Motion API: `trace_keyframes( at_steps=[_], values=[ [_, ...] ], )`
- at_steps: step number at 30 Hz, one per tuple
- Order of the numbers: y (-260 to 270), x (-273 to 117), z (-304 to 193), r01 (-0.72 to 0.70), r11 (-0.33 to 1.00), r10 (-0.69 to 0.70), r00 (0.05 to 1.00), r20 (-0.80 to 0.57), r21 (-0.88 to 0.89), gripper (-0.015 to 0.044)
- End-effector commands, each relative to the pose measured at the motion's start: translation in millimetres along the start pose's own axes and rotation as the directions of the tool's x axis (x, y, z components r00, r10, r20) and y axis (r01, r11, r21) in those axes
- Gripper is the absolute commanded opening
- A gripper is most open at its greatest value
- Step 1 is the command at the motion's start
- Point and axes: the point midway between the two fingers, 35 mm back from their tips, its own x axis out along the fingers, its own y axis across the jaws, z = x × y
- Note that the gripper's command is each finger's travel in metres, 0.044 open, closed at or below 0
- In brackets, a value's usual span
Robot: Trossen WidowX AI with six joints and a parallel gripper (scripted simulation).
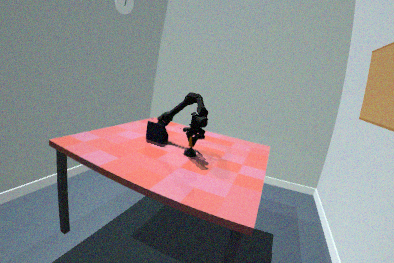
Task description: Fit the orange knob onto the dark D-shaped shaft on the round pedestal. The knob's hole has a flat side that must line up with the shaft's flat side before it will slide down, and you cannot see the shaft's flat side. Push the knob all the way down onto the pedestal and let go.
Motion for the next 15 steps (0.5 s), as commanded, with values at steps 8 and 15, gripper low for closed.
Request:
trace_keyframes(
  at_steps=[8,15],
  values=[
    [3.8,-1.8,-0.1,0.004,0.993,-0.004,1.000,0.001,-0.120,0.0000],
    [1.7,-0.3,-0.6,0.004,0.993,-0.004,1.000,0.001,-0.120,0.0000]
  ],
)
